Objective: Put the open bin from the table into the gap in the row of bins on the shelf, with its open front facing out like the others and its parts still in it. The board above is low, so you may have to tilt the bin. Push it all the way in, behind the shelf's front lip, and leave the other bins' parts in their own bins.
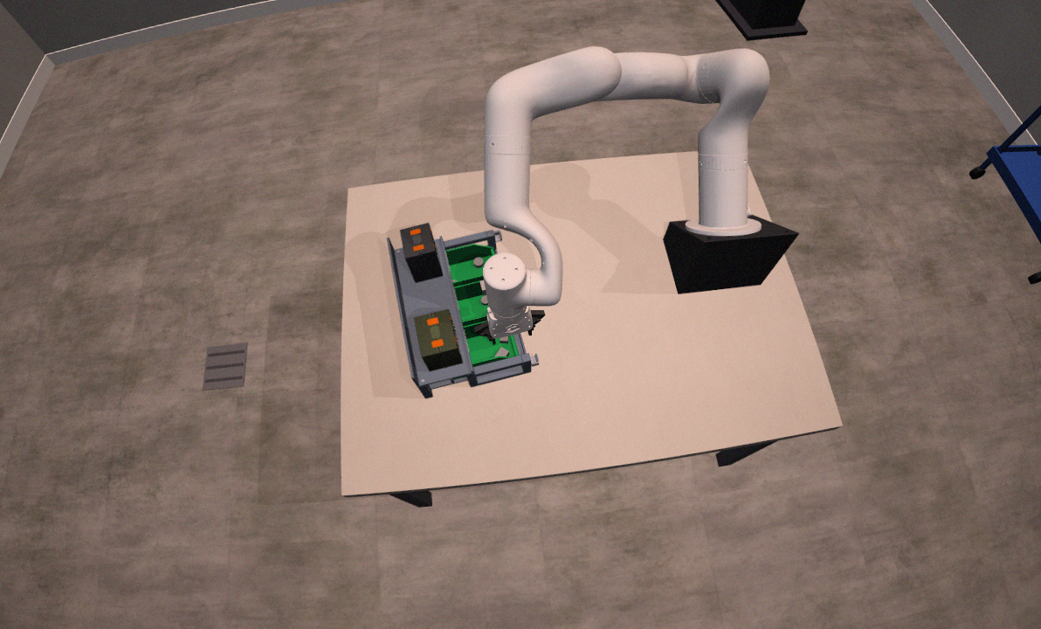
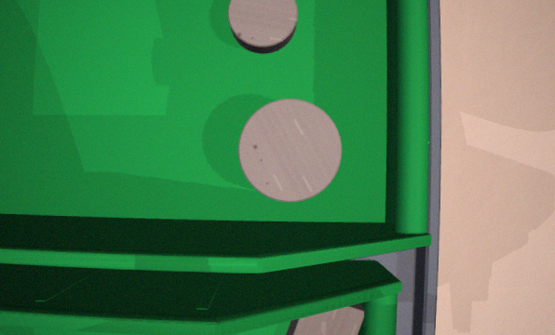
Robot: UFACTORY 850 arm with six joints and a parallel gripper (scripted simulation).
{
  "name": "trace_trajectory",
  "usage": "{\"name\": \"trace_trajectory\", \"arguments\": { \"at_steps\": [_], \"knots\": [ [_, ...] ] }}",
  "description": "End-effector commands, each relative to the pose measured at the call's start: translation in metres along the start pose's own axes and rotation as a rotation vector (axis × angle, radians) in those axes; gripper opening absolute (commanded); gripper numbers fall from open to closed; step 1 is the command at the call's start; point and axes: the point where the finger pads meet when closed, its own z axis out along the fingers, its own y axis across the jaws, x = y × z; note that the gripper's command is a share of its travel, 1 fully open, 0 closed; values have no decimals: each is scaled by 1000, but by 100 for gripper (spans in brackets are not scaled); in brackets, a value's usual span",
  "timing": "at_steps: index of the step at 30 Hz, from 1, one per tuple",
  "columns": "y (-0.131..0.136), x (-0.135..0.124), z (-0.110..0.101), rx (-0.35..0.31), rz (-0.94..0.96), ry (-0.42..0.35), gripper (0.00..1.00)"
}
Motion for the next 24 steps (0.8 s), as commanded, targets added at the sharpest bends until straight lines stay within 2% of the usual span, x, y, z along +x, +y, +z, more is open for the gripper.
{"name": "trace_trajectory", "arguments": {
  "at_steps": [1,7,12,24],
  "knots": [
    [-1,0,-1,2,1,0,100],
    [-1,0,-1,2,1,0,100],
    [-1,0,-41,2,1,-1,100],
    [-1,0,-41,2,1,-1,100]
  ]
}}
